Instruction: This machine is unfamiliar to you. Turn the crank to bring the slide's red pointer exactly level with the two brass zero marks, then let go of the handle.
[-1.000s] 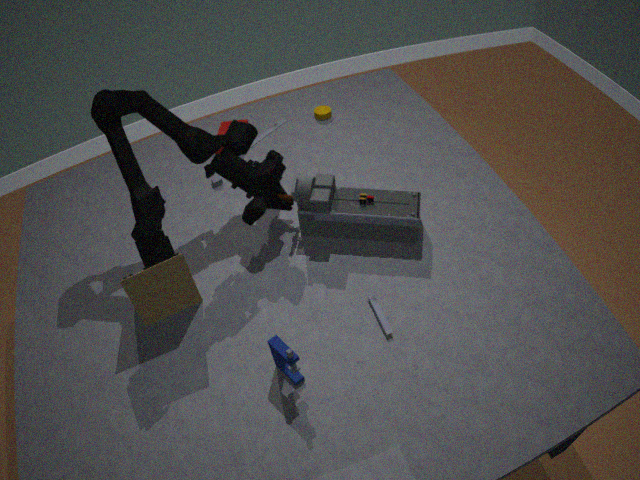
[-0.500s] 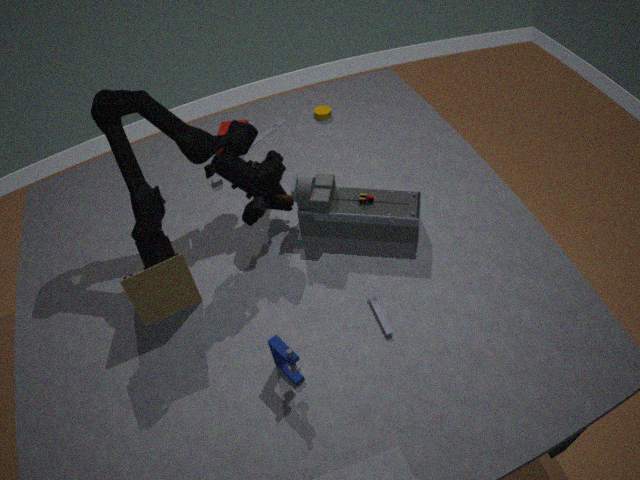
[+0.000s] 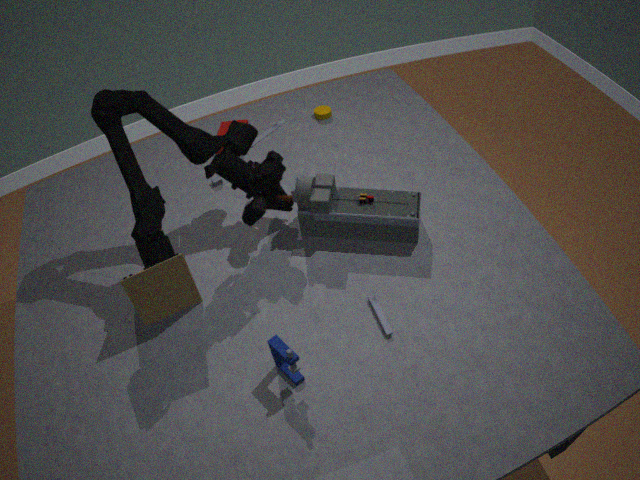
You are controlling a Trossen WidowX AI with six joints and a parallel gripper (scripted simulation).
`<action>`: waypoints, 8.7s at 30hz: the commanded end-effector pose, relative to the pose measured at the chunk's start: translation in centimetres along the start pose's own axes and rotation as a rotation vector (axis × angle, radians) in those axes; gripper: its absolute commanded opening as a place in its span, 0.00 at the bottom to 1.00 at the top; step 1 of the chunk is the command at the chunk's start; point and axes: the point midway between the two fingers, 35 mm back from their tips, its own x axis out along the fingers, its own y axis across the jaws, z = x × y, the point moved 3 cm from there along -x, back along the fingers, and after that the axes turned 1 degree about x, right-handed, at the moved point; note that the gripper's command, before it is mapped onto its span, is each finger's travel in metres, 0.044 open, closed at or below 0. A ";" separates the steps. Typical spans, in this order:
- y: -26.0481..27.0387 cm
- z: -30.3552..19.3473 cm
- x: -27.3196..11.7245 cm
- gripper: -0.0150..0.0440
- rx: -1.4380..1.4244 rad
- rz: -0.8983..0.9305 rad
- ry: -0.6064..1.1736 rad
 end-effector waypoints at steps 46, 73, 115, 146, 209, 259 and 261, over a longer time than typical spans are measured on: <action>-1.1 -0.1 0.1 0.25 0.000 -0.027 0.005; -1.5 -0.1 0.1 0.25 0.000 -0.027 0.005; -3.5 2.5 -2.5 0.25 -0.002 -0.028 0.003; -1.1 4.3 -4.4 0.25 -0.002 -0.028 0.002; 0.4 4.4 -4.4 0.25 -0.002 -0.027 0.002; 2.8 1.7 -1.8 0.25 0.000 -0.025 0.004; 2.7 1.7 -1.8 0.25 0.000 -0.025 0.004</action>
